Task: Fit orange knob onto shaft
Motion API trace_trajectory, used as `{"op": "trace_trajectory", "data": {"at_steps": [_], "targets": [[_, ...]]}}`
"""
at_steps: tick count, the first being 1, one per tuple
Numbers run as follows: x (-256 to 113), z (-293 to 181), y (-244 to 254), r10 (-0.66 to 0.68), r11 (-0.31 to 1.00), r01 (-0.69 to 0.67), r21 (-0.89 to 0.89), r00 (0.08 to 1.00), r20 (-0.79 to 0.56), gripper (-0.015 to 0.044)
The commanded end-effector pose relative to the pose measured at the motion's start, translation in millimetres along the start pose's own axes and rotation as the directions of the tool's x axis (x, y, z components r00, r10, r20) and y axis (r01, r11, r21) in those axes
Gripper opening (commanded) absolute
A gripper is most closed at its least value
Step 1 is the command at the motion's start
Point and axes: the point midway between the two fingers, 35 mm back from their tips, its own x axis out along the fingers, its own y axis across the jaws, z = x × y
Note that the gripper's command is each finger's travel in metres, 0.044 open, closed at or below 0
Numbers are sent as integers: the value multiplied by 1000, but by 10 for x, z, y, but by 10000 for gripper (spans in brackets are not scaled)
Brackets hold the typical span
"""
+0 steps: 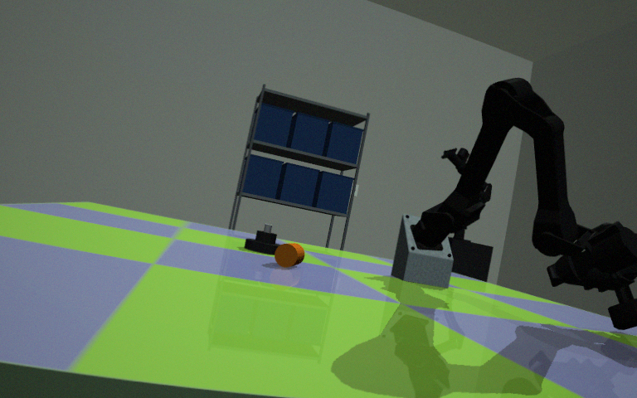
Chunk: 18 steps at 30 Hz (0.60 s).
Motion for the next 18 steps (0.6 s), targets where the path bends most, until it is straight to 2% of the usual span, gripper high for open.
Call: {"op": "trace_trajectory", "data": {"at_steps": [1, 4, 8, 13, 18], "targets": [[-395, 502, -426, -229, 959, 240, -151, 970, 85, 440], [-783, 819, -735, -404, 860, 430, -275, 903, 149, 440], [-1246, 1054, -1027, -571, 721, 598, -350, 799, 189, 440], [-2178, 1309, -1401, -809, 432, 796, -424, 550, 207, 440], [-3140, 1474, -1497, -946, 134, 863, -487, 258, 196, 440]]}}
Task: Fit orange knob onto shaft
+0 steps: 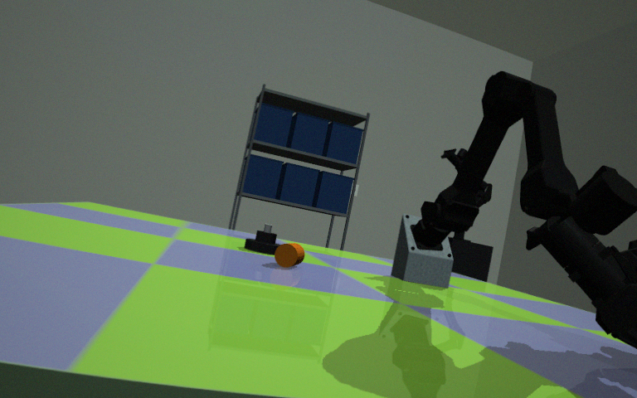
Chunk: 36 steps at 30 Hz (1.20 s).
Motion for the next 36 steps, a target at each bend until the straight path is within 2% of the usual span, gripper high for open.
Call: {"op": "trace_trajectory", "data": {"at_steps": [1, 4, 9, 11, 15, 17, 22, 27, 31, 36], "targets": [[-311, -141, -704, -227, 969, 212, -125, 966, -121, 440], [-649, -247, -1191, -386, 913, 337, -231, 897, -215, 440], [-1307, -627, -1776, -546, 834, 424, -352, 725, -420, 440], [-1526, -786, -1894, -564, 825, 429, -368, 665, -490, 440], [-1675, -725, -1925, -601, 797, 508, -325, 622, -501, 440], [-1893, -946, -1998, -585, 802, 511, -309, 571, -576, 440], [-2542, -1670, -1974, -437, 840, 511, -183, 436, -787, 440], [-3240, -2250, -1692, -209, 831, 557, 19, 344, -915, 440], [-3751, -2537, -1348, -22, 761, 618, 198, 330, -944, 440], [-4271, -2693, -860, 169, 595, 690, 412, 394, -904, 440]]}}
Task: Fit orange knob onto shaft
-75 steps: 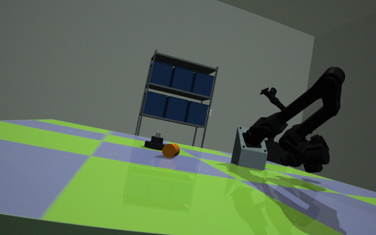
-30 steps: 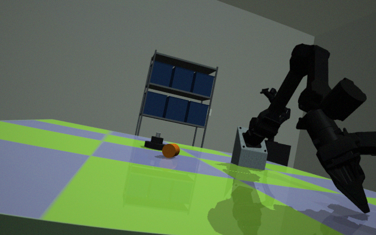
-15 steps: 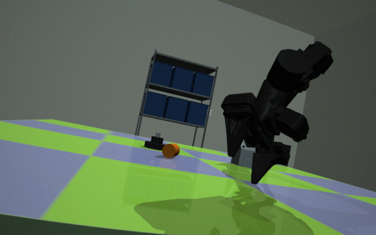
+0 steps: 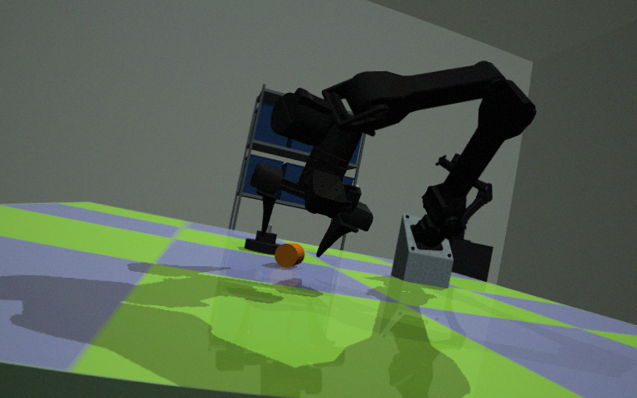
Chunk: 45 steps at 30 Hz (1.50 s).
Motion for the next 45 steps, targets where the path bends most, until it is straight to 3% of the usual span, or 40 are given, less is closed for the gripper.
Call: {"op": "trace_trajectory", "data": {"at_steps": [1, 5, 45], "targets": [[-34, -715, 16, 203, 958, -188, 217, 978, -50, 440], [-97, -984, 62, 288, 911, -264, 318, 957, -31, 440], [509, -807, 121, 288, 910, -264, 318, 957, -29, 440]]}}
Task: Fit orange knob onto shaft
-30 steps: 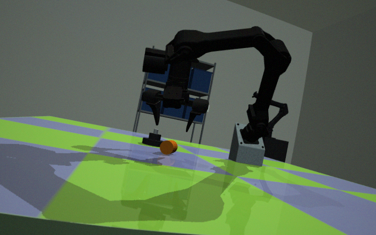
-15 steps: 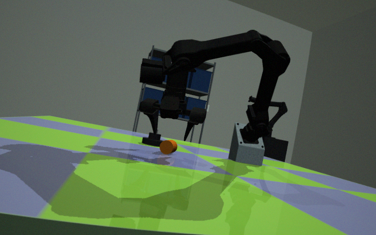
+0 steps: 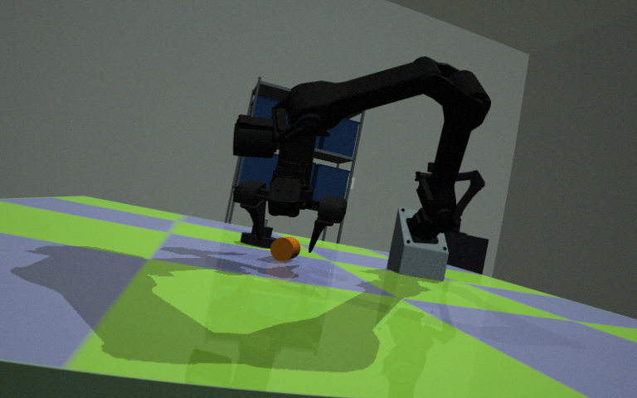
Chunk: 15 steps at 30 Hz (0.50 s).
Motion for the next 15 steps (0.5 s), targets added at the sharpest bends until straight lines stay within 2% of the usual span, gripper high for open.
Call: {"op": "trace_trajectory", "data": {"at_steps": [1, 5, 12, 15], "targets": [[89, 15, 13, 10, 1000, -10, 7, 1000, 0, 440], [127, 28, 15, 10, 1000, -10, 6, 1000, 0, 440], [127, 28, 15, 10, 1000, -10, 6, 1000, 0, 256], [127, 28, 15, 10, 1000, -10, 6, 1000, 0, 240]]}}
